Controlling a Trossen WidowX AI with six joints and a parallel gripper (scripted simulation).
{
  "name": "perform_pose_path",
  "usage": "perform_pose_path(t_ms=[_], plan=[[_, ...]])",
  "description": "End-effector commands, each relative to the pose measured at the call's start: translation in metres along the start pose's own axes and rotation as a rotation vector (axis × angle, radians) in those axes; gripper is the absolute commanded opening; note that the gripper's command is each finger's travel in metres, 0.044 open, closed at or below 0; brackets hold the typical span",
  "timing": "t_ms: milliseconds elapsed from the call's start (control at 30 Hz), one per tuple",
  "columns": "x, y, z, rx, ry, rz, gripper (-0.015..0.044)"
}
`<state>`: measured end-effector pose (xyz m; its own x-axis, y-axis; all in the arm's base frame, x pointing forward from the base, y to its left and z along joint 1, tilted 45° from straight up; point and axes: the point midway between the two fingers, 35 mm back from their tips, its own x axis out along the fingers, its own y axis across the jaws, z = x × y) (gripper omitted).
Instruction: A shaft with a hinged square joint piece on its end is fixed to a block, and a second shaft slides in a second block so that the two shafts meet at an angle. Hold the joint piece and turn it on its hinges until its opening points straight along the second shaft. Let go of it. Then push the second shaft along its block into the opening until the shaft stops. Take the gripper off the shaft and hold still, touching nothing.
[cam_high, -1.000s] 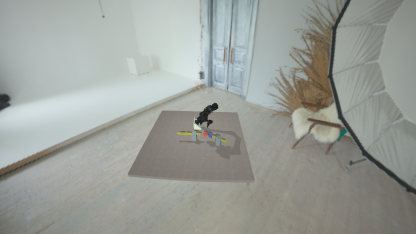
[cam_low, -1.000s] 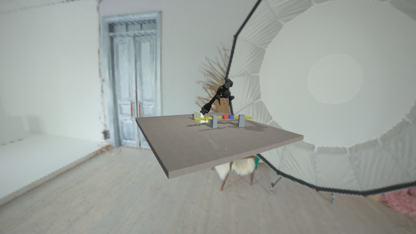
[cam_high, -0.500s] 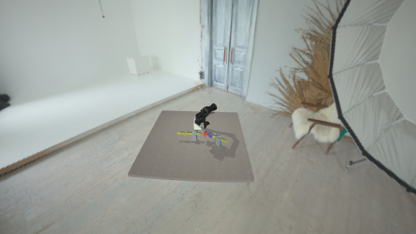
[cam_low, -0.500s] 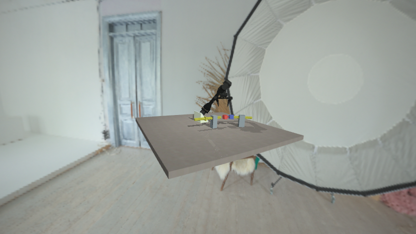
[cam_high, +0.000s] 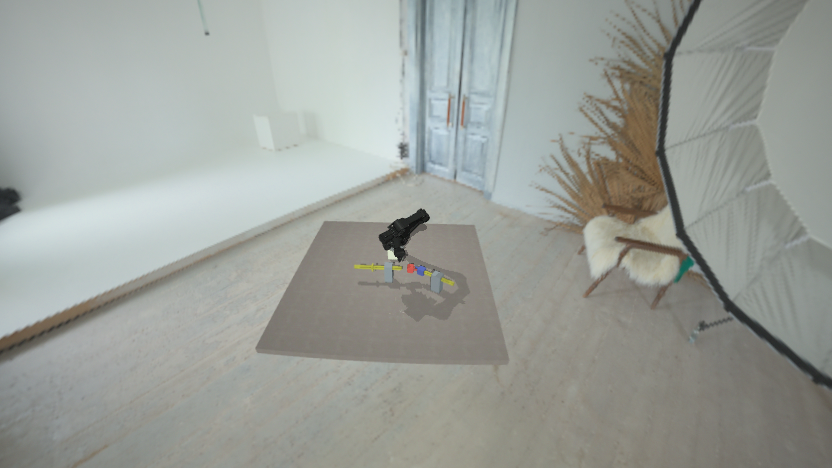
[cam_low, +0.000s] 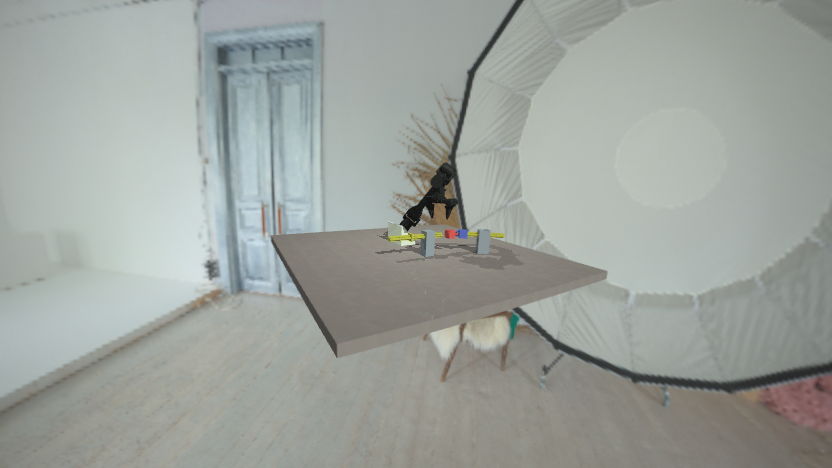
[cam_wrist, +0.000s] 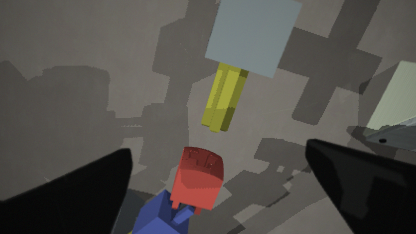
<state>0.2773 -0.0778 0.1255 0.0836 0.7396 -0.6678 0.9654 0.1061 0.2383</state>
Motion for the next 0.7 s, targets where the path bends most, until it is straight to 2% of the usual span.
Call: perform_pose_path(t_ms=[0,200,667], plan=[[0.008,-0.006,0.011,0.157,0.051,-0.009,0.0440],[0.016,-0.011,0.022,0.307,0.094,-0.022,0.0440],[0.015,-0.012,0.028,0.256,0.088,-0.020,0.0440]])
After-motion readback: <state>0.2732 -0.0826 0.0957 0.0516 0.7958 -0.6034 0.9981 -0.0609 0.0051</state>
